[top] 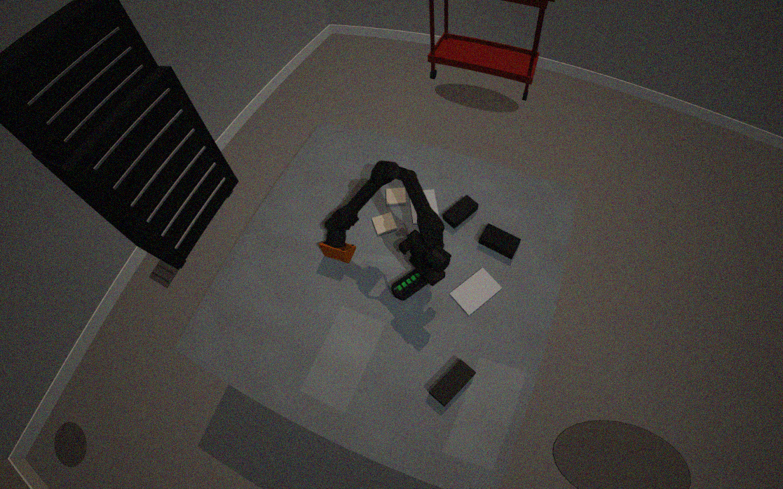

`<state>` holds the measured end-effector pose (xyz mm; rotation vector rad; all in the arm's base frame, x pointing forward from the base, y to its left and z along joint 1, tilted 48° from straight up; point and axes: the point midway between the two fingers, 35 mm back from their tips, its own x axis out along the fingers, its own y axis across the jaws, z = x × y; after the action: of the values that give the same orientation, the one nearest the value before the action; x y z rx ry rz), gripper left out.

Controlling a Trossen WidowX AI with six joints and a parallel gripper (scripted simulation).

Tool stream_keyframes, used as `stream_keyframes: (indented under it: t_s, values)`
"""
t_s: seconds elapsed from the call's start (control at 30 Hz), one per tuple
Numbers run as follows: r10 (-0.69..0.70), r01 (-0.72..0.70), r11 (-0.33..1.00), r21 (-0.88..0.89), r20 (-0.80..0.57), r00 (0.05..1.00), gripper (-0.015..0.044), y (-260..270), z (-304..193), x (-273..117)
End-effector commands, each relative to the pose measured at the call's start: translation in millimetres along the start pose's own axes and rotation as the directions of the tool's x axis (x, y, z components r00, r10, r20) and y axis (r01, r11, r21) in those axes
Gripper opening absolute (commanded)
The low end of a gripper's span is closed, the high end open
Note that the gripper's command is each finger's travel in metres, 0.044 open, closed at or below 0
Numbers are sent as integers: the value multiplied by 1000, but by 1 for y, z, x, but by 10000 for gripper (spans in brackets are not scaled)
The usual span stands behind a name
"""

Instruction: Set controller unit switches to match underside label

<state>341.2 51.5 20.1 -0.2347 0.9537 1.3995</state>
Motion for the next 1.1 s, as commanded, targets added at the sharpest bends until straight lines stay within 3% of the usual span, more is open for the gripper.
stream_keyframes:
  t_s: [0.0, 0.23, 0.4, 0.6, 1.07]
  values:
    - [1, -1, 1000, 5, 3, 1000, 0, 0, 0, 1]
    - [0, 0, 1000, 6, 1, 1000, 0, 0, -1, -44]
    - [0, 0, 1000, 6, 1, 1000, 0, 0, -3, -44]
    - [-1, 1, 1000, 6, -2, 1000, 0, -10, -51, -48]
    - [-1, 1, 1000, 6, -2, 1000, 0, -10, -51, -48]
